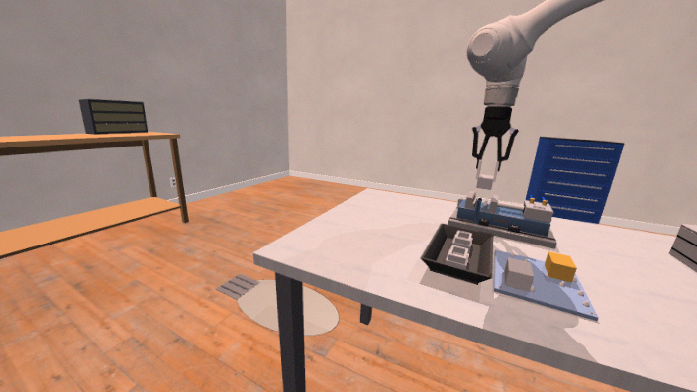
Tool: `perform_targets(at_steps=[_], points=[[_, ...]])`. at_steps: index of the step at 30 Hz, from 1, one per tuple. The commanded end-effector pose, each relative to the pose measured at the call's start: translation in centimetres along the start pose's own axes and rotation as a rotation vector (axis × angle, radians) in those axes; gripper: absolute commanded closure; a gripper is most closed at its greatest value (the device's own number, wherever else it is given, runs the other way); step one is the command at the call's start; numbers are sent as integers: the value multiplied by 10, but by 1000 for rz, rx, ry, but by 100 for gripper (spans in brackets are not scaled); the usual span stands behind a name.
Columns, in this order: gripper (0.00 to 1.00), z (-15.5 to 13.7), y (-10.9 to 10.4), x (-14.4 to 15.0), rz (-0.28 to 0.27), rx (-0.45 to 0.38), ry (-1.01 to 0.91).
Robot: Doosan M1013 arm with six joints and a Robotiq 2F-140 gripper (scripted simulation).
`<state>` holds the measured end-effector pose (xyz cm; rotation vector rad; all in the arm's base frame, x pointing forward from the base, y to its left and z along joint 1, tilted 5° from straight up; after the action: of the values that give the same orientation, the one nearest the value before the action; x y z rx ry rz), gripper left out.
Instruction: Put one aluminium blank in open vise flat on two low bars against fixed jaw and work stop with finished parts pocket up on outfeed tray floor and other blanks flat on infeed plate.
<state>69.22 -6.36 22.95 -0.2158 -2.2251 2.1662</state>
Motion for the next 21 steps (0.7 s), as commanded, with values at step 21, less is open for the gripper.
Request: perform_targets(at_steps=[21], points=[[100, 0, 4, 0, 0, 0, 0]])
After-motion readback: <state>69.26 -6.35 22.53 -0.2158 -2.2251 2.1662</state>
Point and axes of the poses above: the point where the finger pads meet when closed, its own y axis out along the fingers, its own x axis across the jaws, z = x × y, the point moved 10 cm from there along -y, back along the fingers, and after that the axes turned 8 degrees about y, right-handed, at the moved point
